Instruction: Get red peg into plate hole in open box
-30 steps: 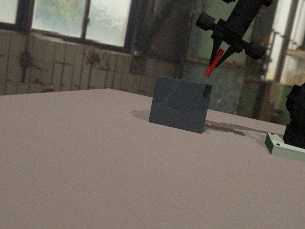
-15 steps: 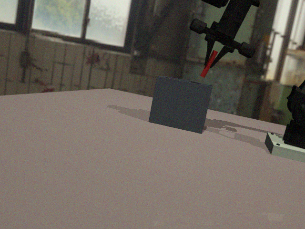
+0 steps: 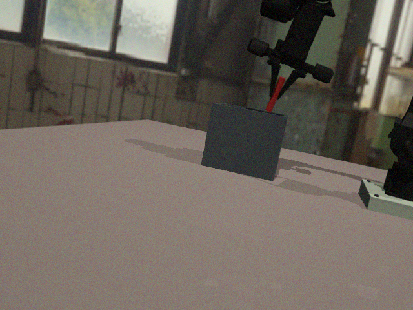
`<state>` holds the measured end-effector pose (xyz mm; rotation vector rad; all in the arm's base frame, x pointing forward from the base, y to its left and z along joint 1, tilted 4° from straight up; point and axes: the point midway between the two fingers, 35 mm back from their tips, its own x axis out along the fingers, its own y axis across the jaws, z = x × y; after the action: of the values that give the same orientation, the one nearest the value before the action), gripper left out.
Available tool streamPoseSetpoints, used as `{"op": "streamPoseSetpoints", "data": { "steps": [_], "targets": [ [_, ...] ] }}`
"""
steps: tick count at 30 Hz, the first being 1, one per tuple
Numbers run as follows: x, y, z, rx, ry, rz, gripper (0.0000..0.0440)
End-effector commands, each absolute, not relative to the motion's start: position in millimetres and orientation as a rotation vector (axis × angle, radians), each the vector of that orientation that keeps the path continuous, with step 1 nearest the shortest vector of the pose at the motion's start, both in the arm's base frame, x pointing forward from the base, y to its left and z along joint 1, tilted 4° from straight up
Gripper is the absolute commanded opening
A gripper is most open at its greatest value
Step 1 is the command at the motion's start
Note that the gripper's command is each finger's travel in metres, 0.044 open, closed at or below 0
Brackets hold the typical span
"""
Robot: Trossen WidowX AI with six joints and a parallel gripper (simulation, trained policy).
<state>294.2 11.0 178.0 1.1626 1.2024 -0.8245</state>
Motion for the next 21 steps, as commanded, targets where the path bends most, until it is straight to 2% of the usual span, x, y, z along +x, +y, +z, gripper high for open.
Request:
{"op": "streamPoseSetpoints", "data": {
  "steps": [1, 21],
  "targets": [
    [301, 6, 174, 1.161, 1.206, -0.819, 0.0000],
    [328, -3, 120, 1.141, 1.304, -0.792, 0.0000]
  ]
}}
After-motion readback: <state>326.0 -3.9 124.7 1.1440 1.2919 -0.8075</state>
